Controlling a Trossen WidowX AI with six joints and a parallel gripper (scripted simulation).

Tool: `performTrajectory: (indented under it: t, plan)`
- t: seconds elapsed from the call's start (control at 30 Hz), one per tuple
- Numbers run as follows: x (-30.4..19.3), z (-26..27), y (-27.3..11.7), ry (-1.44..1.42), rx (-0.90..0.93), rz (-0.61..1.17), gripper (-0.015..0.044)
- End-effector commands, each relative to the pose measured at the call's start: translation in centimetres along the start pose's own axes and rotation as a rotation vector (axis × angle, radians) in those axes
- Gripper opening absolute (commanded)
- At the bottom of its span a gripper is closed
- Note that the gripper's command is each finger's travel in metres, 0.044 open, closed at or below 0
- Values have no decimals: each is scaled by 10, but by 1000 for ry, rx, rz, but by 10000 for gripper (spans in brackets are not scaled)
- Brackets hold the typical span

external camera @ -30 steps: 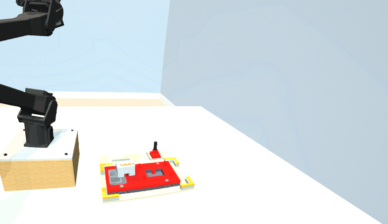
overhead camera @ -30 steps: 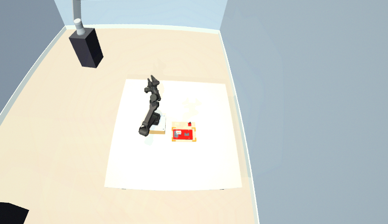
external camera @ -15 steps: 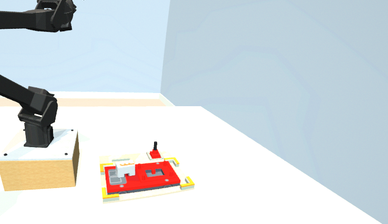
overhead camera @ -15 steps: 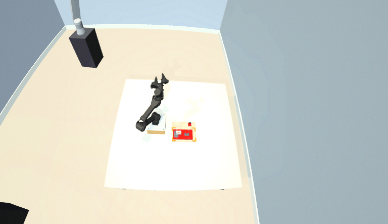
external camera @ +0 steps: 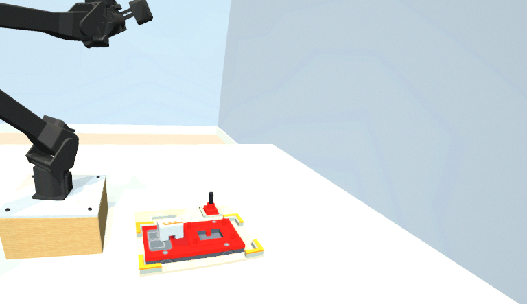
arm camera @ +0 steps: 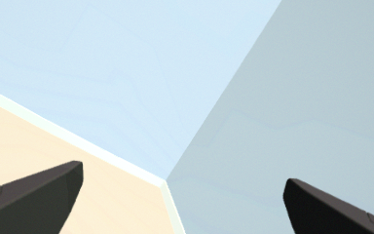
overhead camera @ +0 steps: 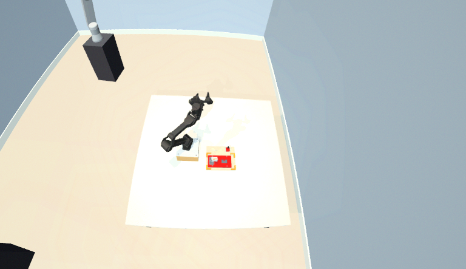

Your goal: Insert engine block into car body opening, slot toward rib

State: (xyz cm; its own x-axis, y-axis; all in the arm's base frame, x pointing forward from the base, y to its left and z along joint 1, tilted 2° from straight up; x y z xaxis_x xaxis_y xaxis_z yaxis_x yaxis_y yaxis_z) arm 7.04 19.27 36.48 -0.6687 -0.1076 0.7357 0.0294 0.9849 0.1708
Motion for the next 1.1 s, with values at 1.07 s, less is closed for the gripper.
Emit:
performTrajectory:
  t: [1.07]
  plan:
    - [-156, -46, -43, 822, -434, 755, 440]
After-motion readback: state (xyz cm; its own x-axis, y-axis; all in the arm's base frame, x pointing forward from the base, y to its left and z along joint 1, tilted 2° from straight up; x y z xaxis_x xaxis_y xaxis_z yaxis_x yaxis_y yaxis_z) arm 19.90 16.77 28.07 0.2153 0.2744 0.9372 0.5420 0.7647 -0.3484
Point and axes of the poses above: the point midway between the two fingers, 35 mm back from their tips, its own y axis out along the fingers, its own z axis across the jaws, x = y × z, the point moved 6 cm from there along -y, back along the fingers, and after that the axes turned 12 degrees about -y, right-handed, at the moved point
